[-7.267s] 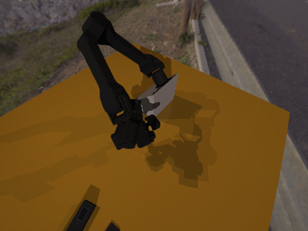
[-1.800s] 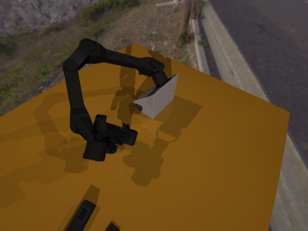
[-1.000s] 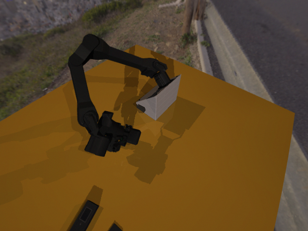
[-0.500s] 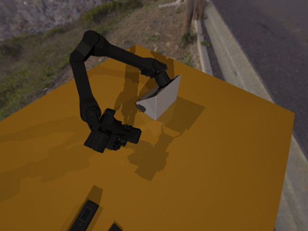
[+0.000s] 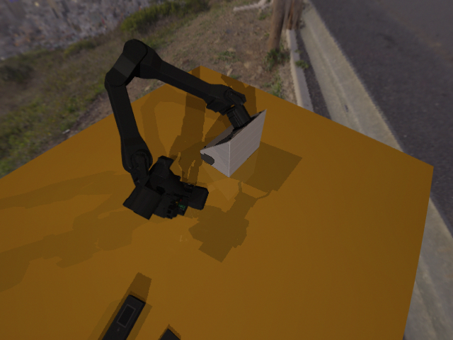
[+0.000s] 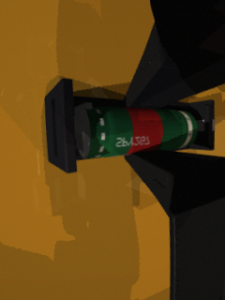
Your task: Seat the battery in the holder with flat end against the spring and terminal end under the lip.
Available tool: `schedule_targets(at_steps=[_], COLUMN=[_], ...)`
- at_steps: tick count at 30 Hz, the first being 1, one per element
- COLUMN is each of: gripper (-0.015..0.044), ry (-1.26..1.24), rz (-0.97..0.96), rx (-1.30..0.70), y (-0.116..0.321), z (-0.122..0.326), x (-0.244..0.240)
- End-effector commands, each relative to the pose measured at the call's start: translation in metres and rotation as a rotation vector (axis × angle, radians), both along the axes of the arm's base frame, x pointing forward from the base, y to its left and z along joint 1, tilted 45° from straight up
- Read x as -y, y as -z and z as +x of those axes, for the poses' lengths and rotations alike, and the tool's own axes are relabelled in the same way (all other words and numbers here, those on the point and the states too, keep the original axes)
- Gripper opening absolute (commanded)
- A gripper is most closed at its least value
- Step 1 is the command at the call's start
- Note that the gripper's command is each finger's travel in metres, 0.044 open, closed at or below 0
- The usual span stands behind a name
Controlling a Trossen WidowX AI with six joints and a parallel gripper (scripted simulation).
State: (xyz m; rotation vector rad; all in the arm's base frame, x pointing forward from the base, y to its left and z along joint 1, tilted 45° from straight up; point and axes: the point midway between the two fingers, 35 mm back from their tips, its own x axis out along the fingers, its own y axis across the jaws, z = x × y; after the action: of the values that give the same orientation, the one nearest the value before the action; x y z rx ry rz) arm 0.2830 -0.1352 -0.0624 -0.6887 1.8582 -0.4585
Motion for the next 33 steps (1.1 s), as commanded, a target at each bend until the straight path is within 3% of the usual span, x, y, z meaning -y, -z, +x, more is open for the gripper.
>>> schedule_targets(at_steps=[1, 33], gripper=[0.0083, 0.0083], ry=[-0.009, -0.066], rz=[0.01, 0.029], rx=[0.021, 0.075], y=[0.001, -0.003], z=[0.001, -0.01], x=[0.0, 0.004])
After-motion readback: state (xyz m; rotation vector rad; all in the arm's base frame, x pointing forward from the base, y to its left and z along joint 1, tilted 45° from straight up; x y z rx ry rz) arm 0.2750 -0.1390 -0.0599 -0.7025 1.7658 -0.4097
